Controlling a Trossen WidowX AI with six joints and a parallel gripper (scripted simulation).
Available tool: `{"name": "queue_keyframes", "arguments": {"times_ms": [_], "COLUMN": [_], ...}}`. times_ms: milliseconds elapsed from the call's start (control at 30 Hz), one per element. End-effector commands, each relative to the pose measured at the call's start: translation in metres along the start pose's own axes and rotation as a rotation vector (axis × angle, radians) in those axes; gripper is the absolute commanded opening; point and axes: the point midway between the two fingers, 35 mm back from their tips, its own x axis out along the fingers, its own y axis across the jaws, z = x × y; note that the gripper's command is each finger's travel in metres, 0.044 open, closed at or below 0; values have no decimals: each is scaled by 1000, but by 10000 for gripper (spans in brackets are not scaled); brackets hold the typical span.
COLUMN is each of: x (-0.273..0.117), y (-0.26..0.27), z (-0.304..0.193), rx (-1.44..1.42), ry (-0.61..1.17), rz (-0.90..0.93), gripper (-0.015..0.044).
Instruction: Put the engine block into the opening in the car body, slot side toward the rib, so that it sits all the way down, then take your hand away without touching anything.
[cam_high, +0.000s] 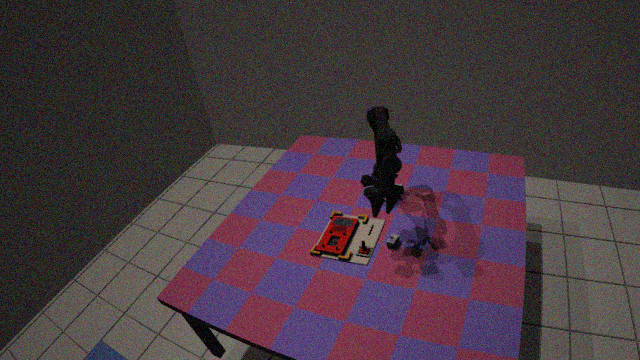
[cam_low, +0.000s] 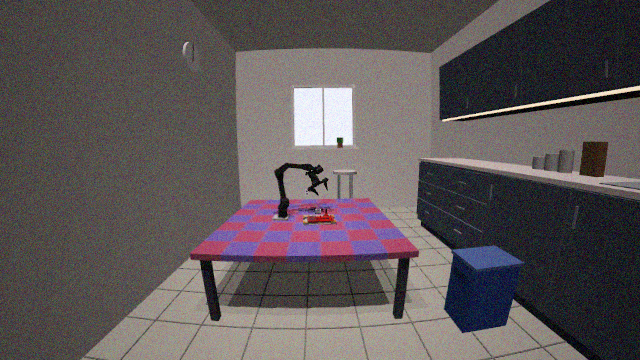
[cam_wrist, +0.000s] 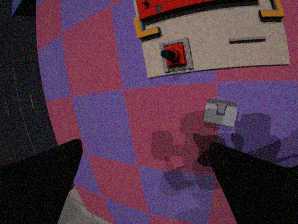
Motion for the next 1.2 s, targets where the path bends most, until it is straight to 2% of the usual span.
{"name": "queue_keyframes", "arguments": {"times_ms": [0, 400, 700, 833, 1167], "x": [21, 51, 55, 82, 96], "y": [-18, -65, -63, -79, -88], "z": [-4, -9, -12, -10, -9], "rx": [-28, -47, -47, -47, -47], "ry": [-18, -48, -48, -48, -48], "rz": [-152, -516, -521, -521, -521], "gripper": [440, 440, 440, 440, 440]}}
